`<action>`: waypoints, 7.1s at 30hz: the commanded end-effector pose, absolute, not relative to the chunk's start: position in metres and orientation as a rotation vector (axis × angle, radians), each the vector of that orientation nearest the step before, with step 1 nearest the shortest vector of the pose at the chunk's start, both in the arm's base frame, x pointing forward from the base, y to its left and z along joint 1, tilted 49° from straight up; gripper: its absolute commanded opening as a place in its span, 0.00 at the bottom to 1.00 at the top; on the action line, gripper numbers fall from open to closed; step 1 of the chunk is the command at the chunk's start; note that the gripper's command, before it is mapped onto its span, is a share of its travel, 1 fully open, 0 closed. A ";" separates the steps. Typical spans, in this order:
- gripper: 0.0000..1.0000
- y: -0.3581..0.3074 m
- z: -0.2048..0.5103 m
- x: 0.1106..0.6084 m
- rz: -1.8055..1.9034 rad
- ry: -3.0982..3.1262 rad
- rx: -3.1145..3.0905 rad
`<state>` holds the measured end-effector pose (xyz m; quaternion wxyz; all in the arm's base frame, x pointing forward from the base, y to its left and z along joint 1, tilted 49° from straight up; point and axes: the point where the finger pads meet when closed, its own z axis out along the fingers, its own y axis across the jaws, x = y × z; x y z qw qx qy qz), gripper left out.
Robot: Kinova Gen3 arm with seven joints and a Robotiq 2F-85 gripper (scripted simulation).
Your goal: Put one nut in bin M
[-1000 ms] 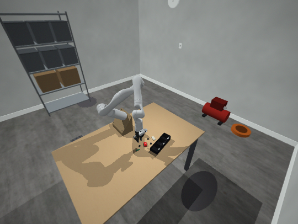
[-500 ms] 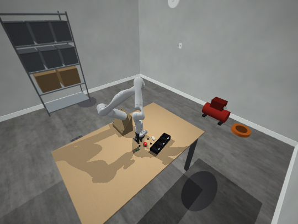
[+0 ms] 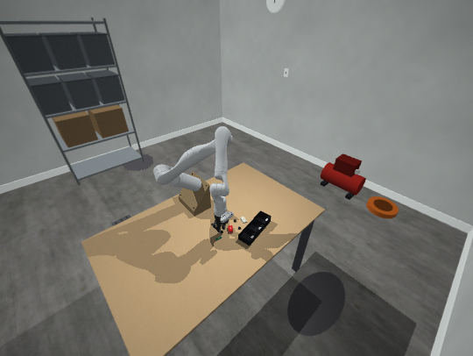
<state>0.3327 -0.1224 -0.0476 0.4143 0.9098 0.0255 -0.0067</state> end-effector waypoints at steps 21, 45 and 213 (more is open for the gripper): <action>0.31 -0.132 -0.059 0.333 -0.019 0.064 2.288; 0.11 -0.131 -0.057 0.334 -0.018 0.062 2.287; 0.11 -0.058 -0.117 0.463 -0.868 1.926 1.539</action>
